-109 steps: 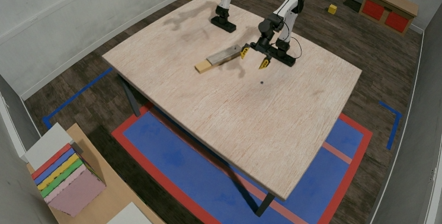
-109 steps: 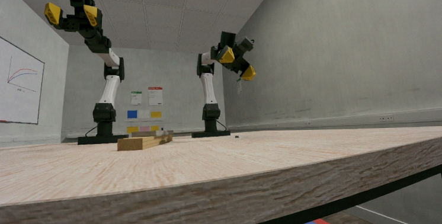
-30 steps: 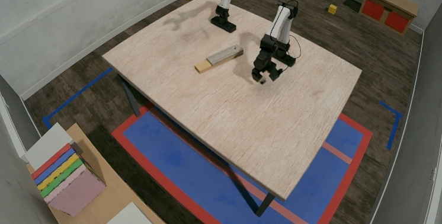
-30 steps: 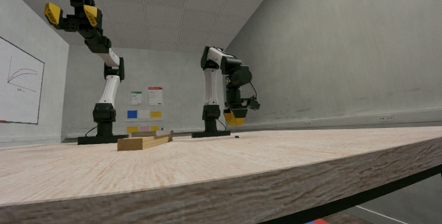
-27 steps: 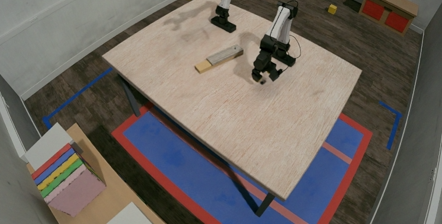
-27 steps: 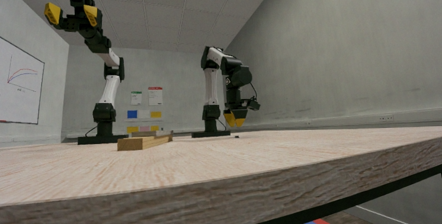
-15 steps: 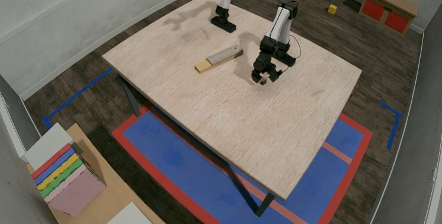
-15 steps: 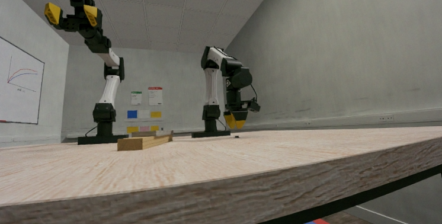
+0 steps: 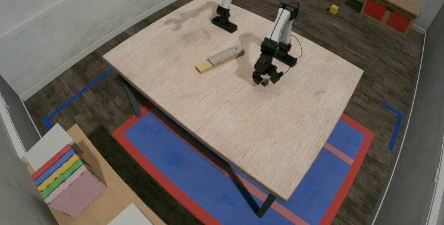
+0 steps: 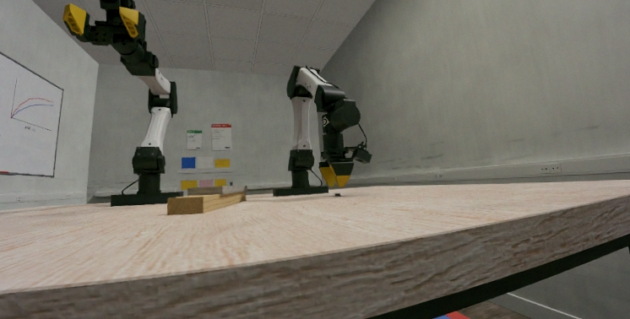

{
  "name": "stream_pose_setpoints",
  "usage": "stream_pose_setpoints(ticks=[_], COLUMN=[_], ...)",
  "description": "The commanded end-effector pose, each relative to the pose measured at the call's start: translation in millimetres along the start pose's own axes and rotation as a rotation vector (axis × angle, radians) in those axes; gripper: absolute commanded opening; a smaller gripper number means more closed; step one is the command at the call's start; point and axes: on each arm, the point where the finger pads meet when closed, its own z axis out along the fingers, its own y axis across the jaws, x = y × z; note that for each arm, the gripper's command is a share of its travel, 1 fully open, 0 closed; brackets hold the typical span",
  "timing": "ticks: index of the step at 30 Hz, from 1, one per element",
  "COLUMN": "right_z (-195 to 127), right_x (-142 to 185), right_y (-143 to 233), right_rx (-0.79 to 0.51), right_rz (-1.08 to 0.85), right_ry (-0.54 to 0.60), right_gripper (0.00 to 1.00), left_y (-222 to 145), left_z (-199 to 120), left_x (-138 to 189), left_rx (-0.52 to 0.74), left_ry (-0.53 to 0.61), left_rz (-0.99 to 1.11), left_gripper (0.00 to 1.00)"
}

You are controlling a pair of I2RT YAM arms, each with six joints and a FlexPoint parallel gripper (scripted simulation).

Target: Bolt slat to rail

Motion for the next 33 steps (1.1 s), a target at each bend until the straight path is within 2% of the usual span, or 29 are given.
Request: stream_pose_setpoints(ticks=[1,33], right_z=[-1,-1], right_x=[-8,-8], right_y=[2,2], right_rx=[-0.012,-0.012], right_rz=[-0.003,-0.003], right_ry=[-0.024,-0.024], right_gripper=[1.0,1.0], left_y=[-2,-2], left_z=[7,26], left_x=[-2,-2], left_rx=[0.009,0.009], left_ry=[0.0,0.0], left_rz=[-0.013,-0.013], left_gripper=[1.0,1.0])
